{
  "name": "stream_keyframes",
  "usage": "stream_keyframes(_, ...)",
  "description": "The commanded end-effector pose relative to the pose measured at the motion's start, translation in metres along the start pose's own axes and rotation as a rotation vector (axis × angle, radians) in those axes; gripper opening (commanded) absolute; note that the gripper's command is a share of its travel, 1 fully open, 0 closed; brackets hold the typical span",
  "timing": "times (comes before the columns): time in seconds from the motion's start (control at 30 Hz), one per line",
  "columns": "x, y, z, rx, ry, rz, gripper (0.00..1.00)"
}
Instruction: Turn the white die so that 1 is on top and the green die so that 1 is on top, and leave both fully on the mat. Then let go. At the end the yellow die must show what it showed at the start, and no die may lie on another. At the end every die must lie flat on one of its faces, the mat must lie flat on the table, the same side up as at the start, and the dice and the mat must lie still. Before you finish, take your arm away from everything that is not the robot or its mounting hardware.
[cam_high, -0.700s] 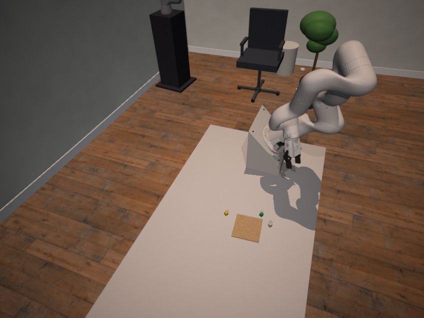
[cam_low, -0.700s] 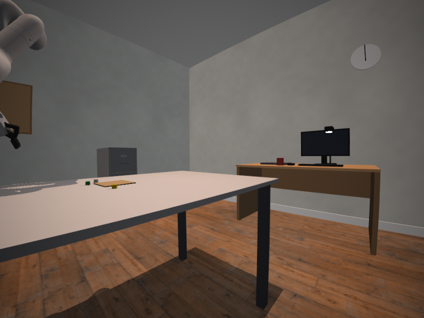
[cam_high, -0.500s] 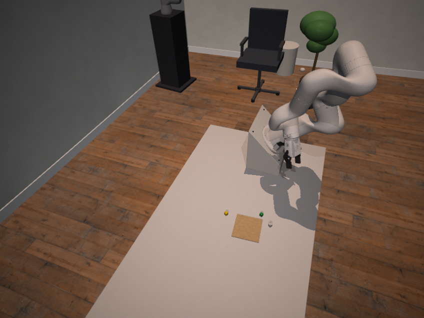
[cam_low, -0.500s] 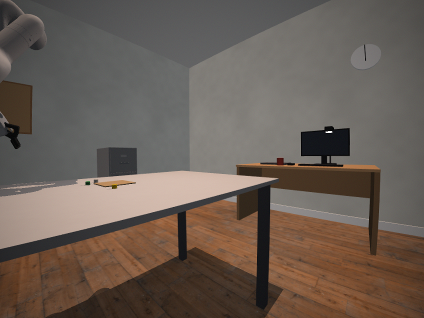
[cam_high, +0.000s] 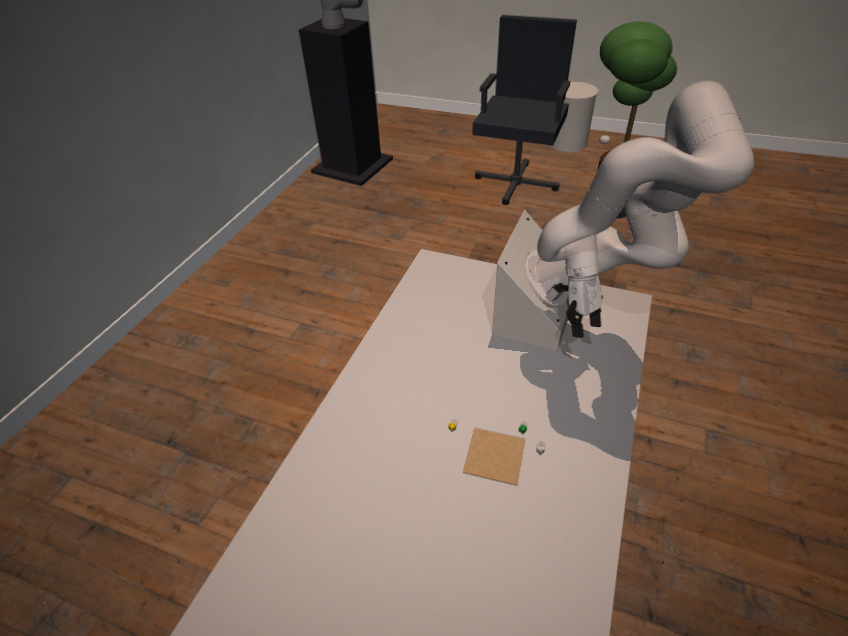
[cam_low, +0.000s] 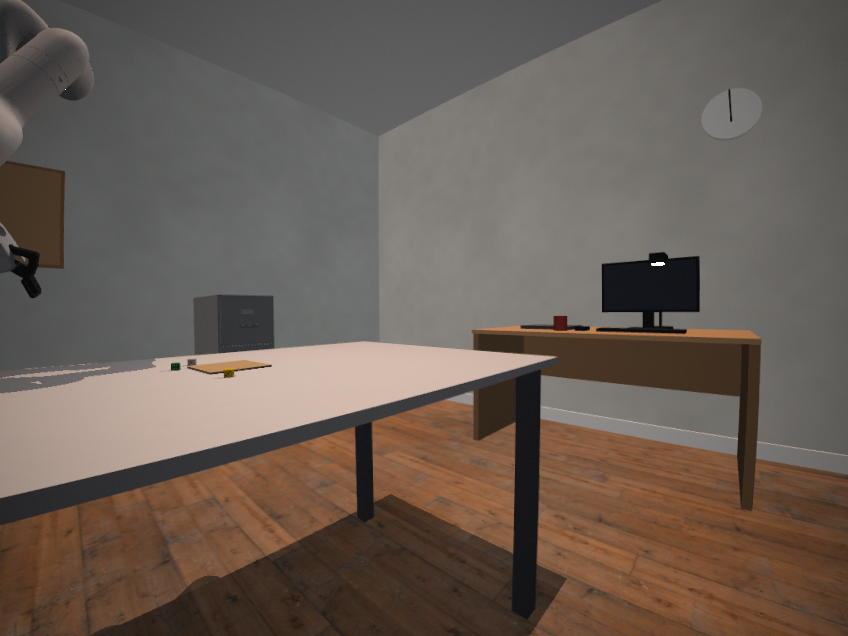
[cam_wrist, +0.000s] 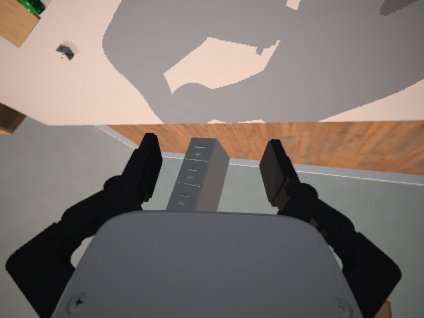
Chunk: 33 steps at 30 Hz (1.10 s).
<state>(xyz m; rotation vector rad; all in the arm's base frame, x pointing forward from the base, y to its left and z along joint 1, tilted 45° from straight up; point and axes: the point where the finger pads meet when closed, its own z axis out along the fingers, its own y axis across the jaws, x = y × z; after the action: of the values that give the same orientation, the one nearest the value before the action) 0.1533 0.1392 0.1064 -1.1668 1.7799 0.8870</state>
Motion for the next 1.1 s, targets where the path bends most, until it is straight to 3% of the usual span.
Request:
stream_keyframes(0.0, 0.009, -0.018, 0.001, -0.013, 0.017, -0.017, 1.00)
stream_keyframes(0.1, 0.026, -0.063, 0.006, -0.047, 0.054, -0.059, 1.00)
stream_keyframes(0.17, 0.026, -0.063, 0.006, -0.047, 0.054, -0.059, 1.00)
stream_keyframes(0.2, 0.033, -0.084, 0.008, -0.063, 0.072, -0.078, 1.00)
stream_keyframes(0.27, 0.033, -0.084, 0.008, -0.063, 0.072, -0.078, 1.00)
stream_keyframes(0.3, 0.041, -0.107, 0.011, -0.080, 0.092, -0.100, 1.00)
stream_keyframes(0.4, 0.041, -0.107, 0.011, -0.080, 0.092, -0.100, 1.00)
stream_keyframes(0.43, 0.050, -0.132, 0.014, -0.098, 0.114, -0.124, 1.00)
stream_keyframes(0.5, 0.050, -0.132, 0.014, -0.098, 0.114, -0.124, 1.00)
stream_keyframes(0.53, 0.061, -0.158, 0.017, -0.117, 0.137, -0.147, 1.00)
stream_keyframes(0.6, 0.061, -0.158, 0.017, -0.117, 0.137, -0.147, 1.00)
stream_keyframes(0.63, 0.071, -0.184, 0.019, -0.138, 0.160, -0.172, 1.00)
stream_keyframes(0.73, 0.072, -0.185, 0.019, -0.138, 0.160, -0.172, 1.00)
stream_keyframes(0.77, 0.082, -0.212, 0.022, -0.158, 0.185, -0.198, 1.00)
stream_keyframes(0.83, 0.082, -0.212, 0.022, -0.158, 0.185, -0.198, 1.00)
stream_keyframes(0.87, 0.093, -0.239, 0.025, -0.179, 0.207, -0.222, 1.00)
stream_keyframes(0.97, 0.093, -0.239, 0.025, -0.179, 0.207, -0.222, 1.00)
stream_keyframes(1.0, 0.104, -0.265, 0.027, -0.199, 0.230, -0.247, 1.00)
stream_keyframes(1.07, 0.104, -0.265, 0.027, -0.199, 0.230, -0.247, 1.00)
